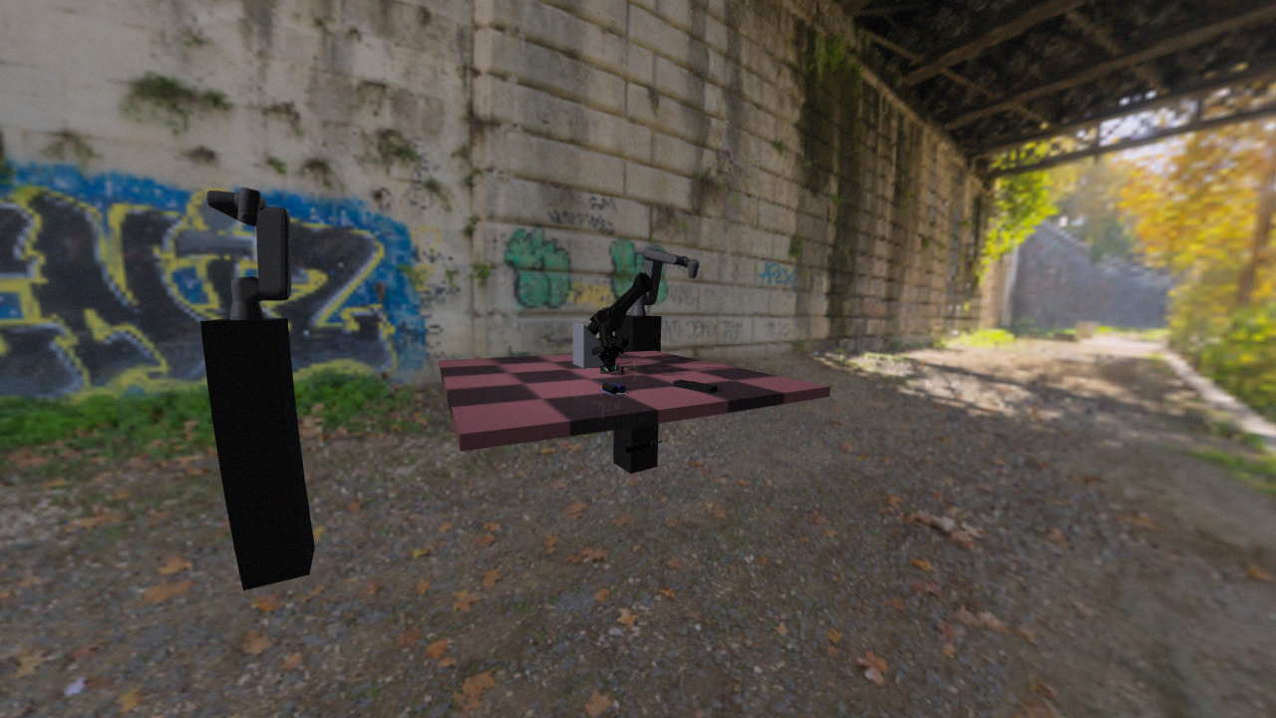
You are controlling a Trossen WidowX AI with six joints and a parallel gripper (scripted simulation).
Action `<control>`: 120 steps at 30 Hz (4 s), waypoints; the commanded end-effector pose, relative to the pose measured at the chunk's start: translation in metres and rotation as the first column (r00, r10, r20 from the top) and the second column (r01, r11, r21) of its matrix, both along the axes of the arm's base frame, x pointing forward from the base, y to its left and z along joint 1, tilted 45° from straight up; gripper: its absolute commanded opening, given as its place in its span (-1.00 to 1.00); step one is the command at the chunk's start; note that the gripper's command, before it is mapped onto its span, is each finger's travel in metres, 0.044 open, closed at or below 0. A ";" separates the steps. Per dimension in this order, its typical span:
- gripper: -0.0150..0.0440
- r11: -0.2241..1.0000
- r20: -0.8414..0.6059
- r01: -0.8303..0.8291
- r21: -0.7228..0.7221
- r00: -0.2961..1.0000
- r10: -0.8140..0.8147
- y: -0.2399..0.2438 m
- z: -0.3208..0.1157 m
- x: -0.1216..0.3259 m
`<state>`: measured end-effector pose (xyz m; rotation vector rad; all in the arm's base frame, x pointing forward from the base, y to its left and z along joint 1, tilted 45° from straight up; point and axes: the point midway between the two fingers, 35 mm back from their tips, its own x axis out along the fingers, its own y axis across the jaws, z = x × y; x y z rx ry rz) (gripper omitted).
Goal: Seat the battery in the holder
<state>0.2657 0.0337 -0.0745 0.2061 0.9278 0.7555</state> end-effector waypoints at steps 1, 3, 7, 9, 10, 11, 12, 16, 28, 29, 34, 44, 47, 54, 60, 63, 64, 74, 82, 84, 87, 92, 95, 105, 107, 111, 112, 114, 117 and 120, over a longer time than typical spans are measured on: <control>-0.21 0.999 -0.024 -0.020 -0.031 1.000 0.019 0.001 -0.003 -0.001; -0.21 0.999 -0.032 -0.027 -0.037 0.999 0.026 0.001 -0.002 -0.001; -0.21 0.998 -0.049 -0.042 -0.049 0.998 0.039 0.002 -0.002 0.000; -0.21 0.997 -0.058 -0.049 -0.056 0.997 0.046 0.003 -0.001 0.000; -0.21 0.997 -0.063 -0.053 -0.059 0.997 0.049 0.003 -0.001 0.000; -0.21 0.996 -0.067 -0.057 -0.062 0.996 0.052 0.003 -0.001 0.000; -0.21 0.996 -0.072 -0.060 -0.065 0.996 0.056 0.003 -0.001 0.000; -0.21 0.994 -0.093 -0.077 -0.079 0.993 0.070 0.004 0.000 0.000; -0.21 0.984 -0.162 -0.130 -0.123 0.981 0.109 0.007 0.002 0.001; -0.21 0.983 -0.168 -0.135 -0.126 0.979 0.113 0.007 0.002 0.001; -0.21 0.977 -0.199 -0.158 -0.145 0.972 0.128 0.009 0.003 0.001; -0.21 0.963 -0.259 -0.201 -0.180 0.954 0.151 0.010 0.004 0.002; -0.21 0.958 -0.277 -0.214 -0.190 0.948 0.157 0.011 0.005 0.003; -0.21 0.946 -0.317 -0.243 -0.214 0.933 0.168 0.012 0.006 0.004; -0.21 0.934 -0.351 -0.269 -0.236 0.919 0.176 0.012 0.005 0.003; -0.21 0.933 -0.353 -0.270 -0.237 0.919 0.176 0.012 0.005 0.003; -0.21 0.933 -0.353 -0.269 -0.238 0.919 0.175 0.012 0.005 0.002; -0.21 0.934 -0.349 -0.265 -0.238 0.921 0.173 0.013 0.006 0.003; -0.21 0.935 -0.344 -0.262 -0.237 0.923 0.171 0.016 0.010 0.011; -0.21 0.936 -0.341 -0.260 -0.237 0.925 0.170 0.017 0.011 0.014; -0.21 0.937 -0.338 -0.258 -0.237 0.926 0.169 0.017 0.013 0.015; -0.21 0.937 -0.336 -0.256 -0.238 0.927 0.168 0.016 0.014 0.015; -0.21 0.937 -0.335 -0.257 -0.238 0.927 0.169 0.016 0.014 0.015; 0.14 0.937 -0.335 -0.256 -0.238 0.927 0.169 0.014 0.016 0.015; 0.14 0.937 -0.335 -0.257 -0.239 0.927 0.169 0.012 0.018 0.015; 0.14 0.936 -0.335 -0.258 -0.239 0.927 0.169 0.005 0.023 0.014; 0.14 0.936 -0.335 -0.258 -0.239 0.927 0.169 0.005 0.024 0.014; 0.14 0.936 -0.335 -0.258 -0.239 0.927 0.169 0.005 0.024 0.014; 0.40 0.937 -0.341 -0.255 -0.238 0.926 0.165 -0.004 0.030 0.013; 0.67 0.936 -0.338 -0.256 -0.242 0.926 0.166 -0.025 0.050 0.011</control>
